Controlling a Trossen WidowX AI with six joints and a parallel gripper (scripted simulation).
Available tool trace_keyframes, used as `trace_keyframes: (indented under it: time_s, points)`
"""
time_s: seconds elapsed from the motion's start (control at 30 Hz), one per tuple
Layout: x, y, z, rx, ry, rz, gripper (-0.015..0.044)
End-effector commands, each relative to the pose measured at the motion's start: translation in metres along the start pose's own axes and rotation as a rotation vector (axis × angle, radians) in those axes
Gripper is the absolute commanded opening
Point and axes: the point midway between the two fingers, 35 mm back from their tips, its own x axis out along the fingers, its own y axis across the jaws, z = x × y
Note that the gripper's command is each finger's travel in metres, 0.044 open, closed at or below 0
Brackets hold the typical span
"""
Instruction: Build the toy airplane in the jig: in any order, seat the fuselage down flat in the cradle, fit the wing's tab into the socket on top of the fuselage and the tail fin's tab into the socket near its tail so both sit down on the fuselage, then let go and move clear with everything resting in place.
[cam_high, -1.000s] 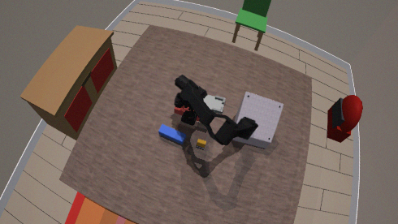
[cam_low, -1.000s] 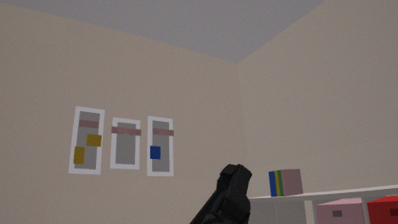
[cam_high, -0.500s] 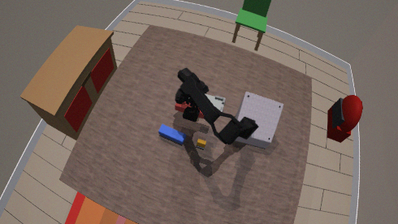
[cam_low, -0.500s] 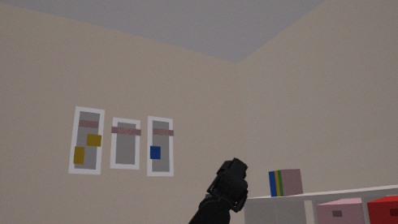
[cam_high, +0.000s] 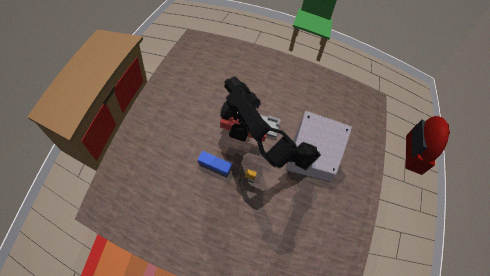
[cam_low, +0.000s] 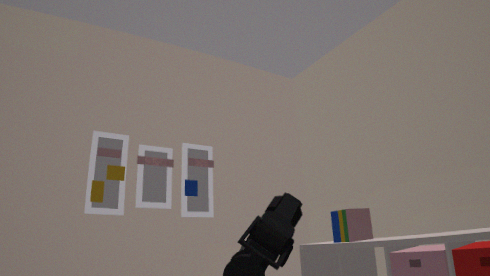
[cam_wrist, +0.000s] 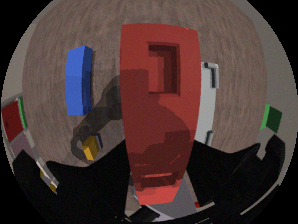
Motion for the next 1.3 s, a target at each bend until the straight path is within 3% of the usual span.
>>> trace_keyframes:
  time_s: [0.0,1.27]
  points:
    - [0.002,-0.011,0.003,-0.003,-0.004,-0.007,0.0000]
    - [0.053,-0.119,-0.009,0.030,-0.006,-0.009,0.0000]
